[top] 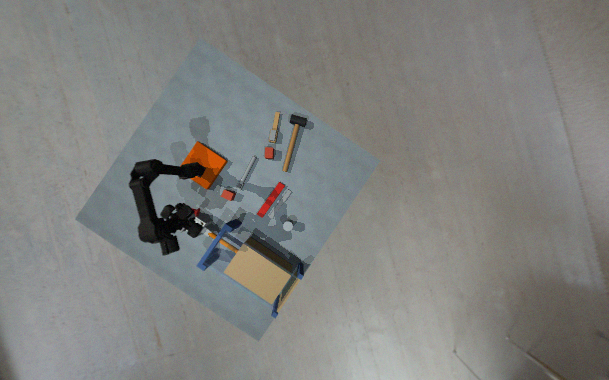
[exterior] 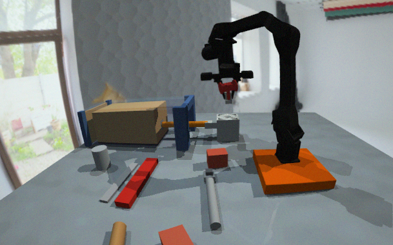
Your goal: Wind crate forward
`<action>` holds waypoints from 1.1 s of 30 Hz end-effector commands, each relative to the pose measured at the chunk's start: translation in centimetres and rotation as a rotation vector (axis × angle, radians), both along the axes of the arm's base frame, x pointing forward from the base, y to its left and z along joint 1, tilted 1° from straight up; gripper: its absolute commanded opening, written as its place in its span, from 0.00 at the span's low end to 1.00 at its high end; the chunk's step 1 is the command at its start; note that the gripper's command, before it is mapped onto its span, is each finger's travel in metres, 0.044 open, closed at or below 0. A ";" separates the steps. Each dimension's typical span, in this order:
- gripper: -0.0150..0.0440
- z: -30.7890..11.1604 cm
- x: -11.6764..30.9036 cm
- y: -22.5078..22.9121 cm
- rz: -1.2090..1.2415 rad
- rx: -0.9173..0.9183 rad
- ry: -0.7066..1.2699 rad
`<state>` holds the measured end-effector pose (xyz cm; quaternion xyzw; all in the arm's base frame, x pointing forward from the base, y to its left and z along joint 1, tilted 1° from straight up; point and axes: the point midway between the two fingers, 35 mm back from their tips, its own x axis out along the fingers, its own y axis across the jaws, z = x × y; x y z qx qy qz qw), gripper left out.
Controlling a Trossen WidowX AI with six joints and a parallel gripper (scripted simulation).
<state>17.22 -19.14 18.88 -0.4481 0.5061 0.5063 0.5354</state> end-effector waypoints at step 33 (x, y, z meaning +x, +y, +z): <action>0.25 -2.8 0.1 -0.6 0.009 0.085 -0.015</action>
